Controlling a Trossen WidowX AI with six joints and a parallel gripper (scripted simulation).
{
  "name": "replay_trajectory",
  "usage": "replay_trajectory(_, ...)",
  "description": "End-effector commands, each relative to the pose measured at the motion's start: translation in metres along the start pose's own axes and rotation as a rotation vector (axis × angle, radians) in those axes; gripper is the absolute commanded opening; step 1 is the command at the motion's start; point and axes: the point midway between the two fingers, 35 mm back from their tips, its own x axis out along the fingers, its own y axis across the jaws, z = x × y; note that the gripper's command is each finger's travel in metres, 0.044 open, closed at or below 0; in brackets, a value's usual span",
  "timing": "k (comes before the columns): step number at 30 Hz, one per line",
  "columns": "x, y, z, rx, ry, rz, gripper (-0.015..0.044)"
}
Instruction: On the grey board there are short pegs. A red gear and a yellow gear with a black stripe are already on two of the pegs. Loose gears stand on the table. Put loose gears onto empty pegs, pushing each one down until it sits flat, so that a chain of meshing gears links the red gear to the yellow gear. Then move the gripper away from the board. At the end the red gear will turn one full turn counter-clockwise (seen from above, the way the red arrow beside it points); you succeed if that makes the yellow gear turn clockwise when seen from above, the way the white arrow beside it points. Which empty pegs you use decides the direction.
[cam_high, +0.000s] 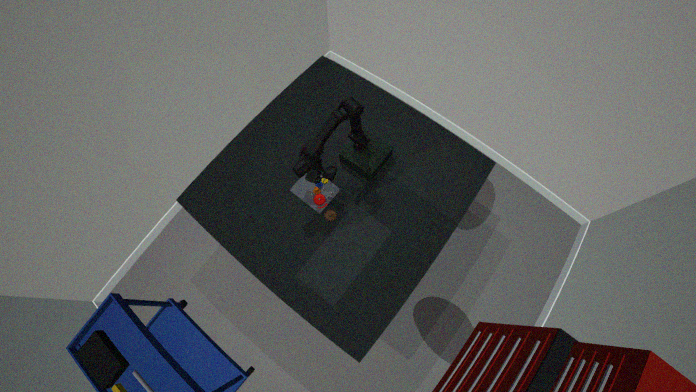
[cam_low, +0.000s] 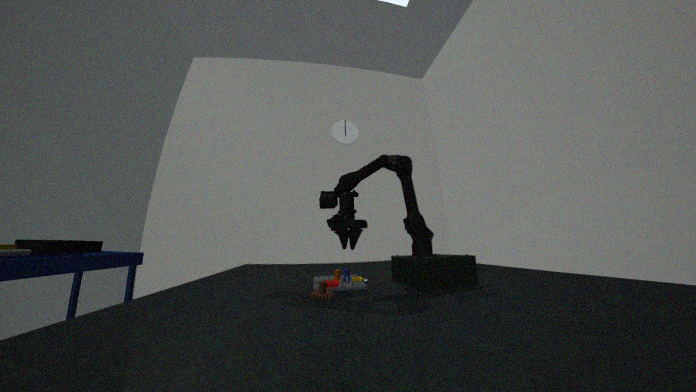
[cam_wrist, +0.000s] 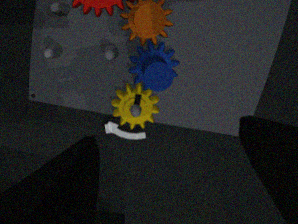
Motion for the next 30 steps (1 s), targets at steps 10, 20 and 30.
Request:
replay_trajectory(10, -0.0092, -0.0004, 0.0007, 0.003, -0.007, -0.004, 0.044)
replay_trajectory(20, -0.0092, -0.0004, 0.0007, 0.003, -0.007, -0.004, 0.044)
replay_trajectory(30, -0.0092, -0.0004, 0.0007, 0.003, -0.007, -0.004, 0.044)
